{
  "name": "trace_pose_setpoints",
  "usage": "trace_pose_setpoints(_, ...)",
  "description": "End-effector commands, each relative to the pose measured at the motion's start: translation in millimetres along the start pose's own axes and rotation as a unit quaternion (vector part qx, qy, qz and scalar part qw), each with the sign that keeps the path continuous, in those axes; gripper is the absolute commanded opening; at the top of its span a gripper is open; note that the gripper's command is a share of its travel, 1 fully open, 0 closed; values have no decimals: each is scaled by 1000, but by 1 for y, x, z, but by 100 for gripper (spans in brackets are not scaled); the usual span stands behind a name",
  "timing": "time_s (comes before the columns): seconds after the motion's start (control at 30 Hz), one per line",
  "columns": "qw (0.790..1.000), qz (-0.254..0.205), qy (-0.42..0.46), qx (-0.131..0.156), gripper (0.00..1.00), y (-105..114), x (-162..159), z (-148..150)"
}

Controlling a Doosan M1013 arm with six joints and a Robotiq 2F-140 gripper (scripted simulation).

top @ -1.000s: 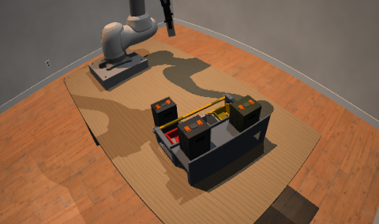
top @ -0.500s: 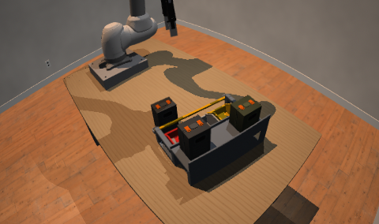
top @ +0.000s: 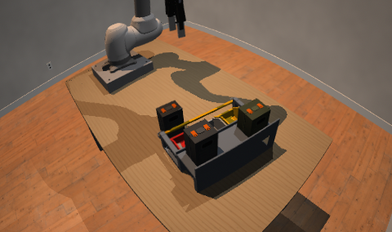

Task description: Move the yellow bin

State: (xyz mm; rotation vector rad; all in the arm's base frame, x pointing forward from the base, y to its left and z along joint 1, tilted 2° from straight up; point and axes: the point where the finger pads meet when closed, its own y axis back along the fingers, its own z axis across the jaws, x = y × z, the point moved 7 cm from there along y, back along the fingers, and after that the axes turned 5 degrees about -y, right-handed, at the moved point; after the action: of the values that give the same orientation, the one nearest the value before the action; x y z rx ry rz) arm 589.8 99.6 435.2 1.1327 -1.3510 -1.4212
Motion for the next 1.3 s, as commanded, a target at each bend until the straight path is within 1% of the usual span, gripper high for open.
trace_pose_setpoints(0.0, 999, 8, 39, -8, 57, 0, -1, -1)
trace_pose_setpoints(0.03, 998, 10, 53, -10, 57, 0, -1, -1)
trace_pose_setpoints(0.43, 998, 10, 53, -10, 57, 0, -1, -1)
trace_pose_setpoints(0.6, 998, 10, 53, -10, 57, -1, -13, -49)
trace_pose_setpoints(1.0, 998, 10, 53, -10, 57, -1, -13, -49)
trace_pose_setpoints(1.17, 998, 10, 53, -10, 57, -2, -27, -103)
trace_pose_setpoints(1.27, 998, 10, 53, -10, 57, -2, -27, -103)
